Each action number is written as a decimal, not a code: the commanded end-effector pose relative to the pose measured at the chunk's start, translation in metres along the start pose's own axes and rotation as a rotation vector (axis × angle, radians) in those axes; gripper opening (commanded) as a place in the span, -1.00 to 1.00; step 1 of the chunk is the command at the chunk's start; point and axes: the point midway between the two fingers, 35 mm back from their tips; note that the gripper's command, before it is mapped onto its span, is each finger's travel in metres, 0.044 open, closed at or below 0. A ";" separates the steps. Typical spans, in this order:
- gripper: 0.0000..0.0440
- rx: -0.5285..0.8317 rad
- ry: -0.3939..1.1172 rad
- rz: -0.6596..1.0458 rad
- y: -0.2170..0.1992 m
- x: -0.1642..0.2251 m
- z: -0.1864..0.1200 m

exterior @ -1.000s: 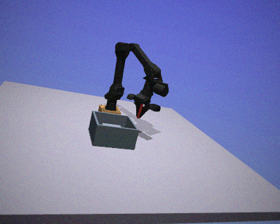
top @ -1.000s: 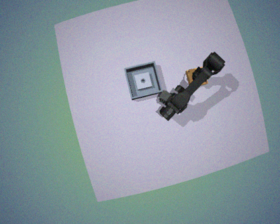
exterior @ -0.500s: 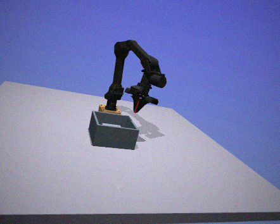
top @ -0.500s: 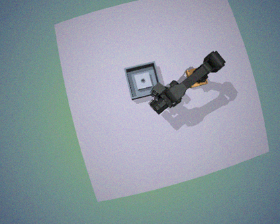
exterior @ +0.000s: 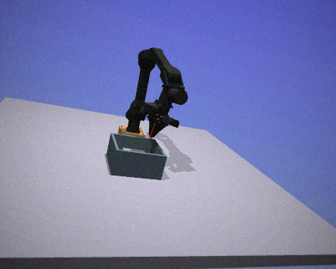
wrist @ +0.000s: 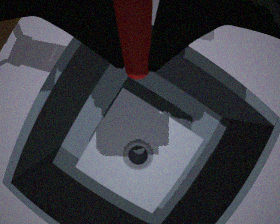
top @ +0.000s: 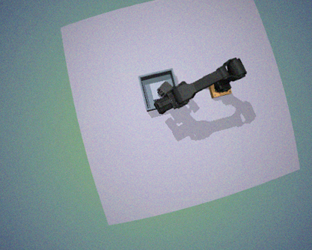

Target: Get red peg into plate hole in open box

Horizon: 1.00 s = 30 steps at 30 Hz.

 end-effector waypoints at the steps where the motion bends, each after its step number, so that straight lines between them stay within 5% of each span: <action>1: -1.00 0.006 -0.009 0.003 0.002 -0.018 0.012; 22: -0.99 -0.004 0.087 -0.141 0.001 -0.053 0.072; 30: -0.30 0.006 0.145 -0.174 -0.001 -0.052 0.087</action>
Point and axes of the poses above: the point midway between the two fingers, 35 mm back from their tips, its own z axis out along the fingers, its own y axis across the jaws, x = y × z, and after that the axes turned 1 degree about -z, right-handed
